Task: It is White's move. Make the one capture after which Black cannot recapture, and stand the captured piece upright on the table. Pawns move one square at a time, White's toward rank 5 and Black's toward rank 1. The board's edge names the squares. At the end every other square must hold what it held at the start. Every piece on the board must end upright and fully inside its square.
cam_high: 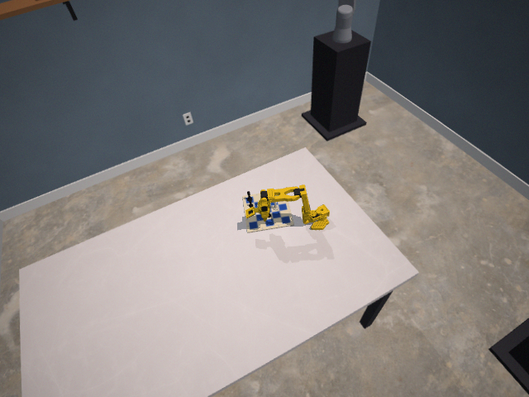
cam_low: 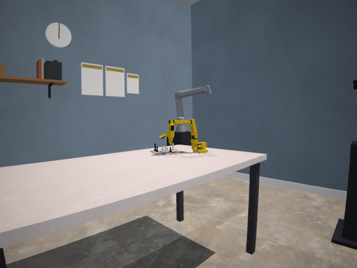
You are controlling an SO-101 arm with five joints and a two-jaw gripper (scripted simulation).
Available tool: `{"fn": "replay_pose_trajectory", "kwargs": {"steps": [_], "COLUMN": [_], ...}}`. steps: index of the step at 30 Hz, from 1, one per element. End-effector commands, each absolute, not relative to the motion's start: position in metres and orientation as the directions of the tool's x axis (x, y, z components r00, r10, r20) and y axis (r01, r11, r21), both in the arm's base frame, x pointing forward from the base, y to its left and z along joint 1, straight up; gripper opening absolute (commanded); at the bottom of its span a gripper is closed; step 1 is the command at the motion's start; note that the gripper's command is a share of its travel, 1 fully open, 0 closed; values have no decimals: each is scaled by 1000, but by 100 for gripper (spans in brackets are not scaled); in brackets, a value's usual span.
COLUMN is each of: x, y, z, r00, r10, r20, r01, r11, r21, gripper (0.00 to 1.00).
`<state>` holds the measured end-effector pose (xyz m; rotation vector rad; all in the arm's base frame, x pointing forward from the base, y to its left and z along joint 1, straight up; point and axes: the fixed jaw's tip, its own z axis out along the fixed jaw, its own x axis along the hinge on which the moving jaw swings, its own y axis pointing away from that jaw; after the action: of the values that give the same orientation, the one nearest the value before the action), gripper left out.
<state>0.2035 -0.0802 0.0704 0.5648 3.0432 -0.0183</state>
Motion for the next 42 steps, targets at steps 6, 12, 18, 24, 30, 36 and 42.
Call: {"fn": "replay_pose_trajectory", "kwargs": {"steps": [6, 12, 18, 24, 30, 36, 42], "x": [204, 204, 204, 200, 198, 198, 198], "y": [-78, -78, -78, -76, -75, -75, -75], "z": [40, 33, 32, 27, 25, 25, 25], "r00": [-934, -934, -934, -934, -934, -934, -934], "r10": [357, 357, 357, 356, 355, 355, 355], "r20": [-26, -26, -26, -26, -26, -26, -26], "r01": [357, 357, 357, 356, 355, 355, 355], "r11": [934, 934, 934, 935, 935, 935, 935], "r21": [-1, -1, -1, -1, -1, -1, -1], "gripper": [0, 0, 0, 0, 0, 0, 0]}}
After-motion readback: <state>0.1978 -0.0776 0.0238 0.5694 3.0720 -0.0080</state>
